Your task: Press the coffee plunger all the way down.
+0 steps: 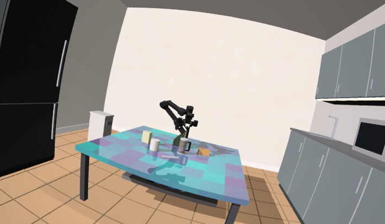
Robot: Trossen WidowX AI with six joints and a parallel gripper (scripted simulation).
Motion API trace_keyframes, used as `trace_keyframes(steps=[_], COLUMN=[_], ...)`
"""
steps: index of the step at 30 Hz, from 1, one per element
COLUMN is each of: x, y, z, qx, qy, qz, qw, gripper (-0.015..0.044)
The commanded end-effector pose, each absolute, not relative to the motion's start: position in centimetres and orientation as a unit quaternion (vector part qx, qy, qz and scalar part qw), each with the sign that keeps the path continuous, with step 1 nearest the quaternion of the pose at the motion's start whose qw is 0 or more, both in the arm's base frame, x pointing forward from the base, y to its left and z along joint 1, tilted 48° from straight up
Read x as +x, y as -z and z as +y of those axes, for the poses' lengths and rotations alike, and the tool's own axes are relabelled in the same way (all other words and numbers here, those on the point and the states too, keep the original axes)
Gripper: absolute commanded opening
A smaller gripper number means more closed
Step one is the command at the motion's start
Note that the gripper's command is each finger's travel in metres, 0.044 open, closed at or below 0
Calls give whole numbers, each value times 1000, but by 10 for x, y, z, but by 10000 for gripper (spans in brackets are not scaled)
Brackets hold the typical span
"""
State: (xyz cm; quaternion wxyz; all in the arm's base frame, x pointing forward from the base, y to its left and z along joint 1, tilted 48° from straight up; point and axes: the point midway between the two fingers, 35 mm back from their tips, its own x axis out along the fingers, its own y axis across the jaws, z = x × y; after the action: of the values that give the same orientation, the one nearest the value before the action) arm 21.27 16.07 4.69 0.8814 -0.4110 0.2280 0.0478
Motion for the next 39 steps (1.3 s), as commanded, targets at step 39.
trace_keyframes(steps=[39], x=[235], y=[14], z=[111], qx=[-428], qy=[-48], qz=[240], qw=[870], gripper=[126])
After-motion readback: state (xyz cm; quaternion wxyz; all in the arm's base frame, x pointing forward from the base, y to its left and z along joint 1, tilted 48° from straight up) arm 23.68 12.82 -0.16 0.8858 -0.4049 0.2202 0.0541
